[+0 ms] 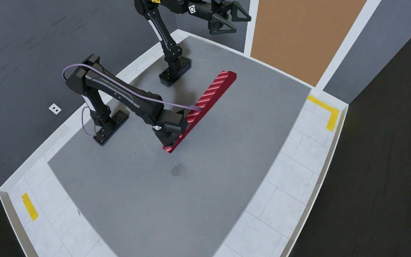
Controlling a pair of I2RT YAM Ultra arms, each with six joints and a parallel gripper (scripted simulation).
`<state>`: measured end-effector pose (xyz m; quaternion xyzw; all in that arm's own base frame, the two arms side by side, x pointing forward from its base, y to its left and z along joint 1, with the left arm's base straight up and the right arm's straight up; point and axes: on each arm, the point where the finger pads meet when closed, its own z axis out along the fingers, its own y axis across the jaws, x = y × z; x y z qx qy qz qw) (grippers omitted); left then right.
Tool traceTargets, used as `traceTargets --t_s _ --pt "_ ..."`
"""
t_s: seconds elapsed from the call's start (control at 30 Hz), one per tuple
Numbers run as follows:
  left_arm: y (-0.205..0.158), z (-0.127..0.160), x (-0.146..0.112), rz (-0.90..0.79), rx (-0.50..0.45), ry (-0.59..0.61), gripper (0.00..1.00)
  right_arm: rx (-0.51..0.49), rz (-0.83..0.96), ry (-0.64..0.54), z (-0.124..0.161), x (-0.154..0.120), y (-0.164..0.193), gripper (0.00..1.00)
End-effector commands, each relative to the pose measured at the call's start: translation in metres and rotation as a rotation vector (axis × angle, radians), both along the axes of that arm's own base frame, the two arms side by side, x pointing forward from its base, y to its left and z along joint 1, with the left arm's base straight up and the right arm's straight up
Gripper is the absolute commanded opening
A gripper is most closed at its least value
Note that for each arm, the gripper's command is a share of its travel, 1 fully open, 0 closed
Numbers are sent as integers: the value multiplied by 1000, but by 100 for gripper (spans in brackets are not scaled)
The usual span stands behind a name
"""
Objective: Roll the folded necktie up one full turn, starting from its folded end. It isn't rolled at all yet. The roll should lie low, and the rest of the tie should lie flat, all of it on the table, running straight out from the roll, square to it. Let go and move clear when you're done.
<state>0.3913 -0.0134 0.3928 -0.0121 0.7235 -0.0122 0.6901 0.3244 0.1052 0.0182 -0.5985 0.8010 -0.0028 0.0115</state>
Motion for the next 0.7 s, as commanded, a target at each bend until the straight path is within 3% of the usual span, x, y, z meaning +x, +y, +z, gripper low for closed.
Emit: traceTargets --t_s 0.0,0.67 --pt "0 21 -1 -9 -12 -48 100 11 -9 0 -2 0 2 38" --pt "0 21 -1 -9 -12 -48 100 11 -27 0 -2 0 2 38"
